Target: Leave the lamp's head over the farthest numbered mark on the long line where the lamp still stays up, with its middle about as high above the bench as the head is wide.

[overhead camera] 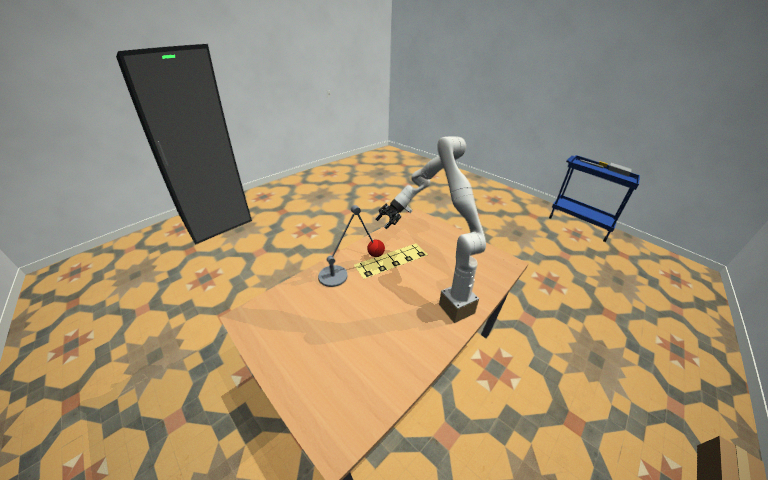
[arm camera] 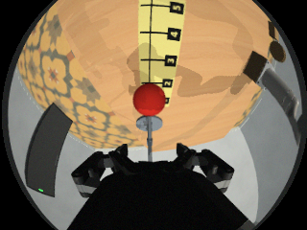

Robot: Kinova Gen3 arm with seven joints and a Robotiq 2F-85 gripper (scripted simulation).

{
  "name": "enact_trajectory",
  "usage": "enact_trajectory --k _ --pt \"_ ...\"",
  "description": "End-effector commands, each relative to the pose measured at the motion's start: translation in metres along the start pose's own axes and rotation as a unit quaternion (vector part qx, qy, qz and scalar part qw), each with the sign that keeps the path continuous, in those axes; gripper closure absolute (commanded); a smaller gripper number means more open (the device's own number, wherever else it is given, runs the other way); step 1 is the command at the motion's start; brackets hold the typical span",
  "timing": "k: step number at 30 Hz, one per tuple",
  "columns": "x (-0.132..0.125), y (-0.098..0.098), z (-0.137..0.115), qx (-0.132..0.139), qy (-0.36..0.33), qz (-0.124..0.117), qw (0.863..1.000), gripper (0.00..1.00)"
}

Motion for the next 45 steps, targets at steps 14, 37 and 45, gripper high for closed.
enact_trajectory --k 14,37,45 --pt "-0.001 0.029 0.001 0.001 0.0 -0.002 1.0 0.0" --pt "0.0 0.027 0.001 -0.001 0.002 -0.001 1.0 0.0" --pt "-0.001 0.027 0.002 -0.001 0.002 -0.001 1.0 0.0"
Point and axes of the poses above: the point where the finger pads meet when closed, its own y axis back along the fingers, its own x axis across the jaws, z = x × y, the point moved 3 cm from there along y, back along the fingers, and after that the axes turned 1 degree about -y, right-handed, at the moved point
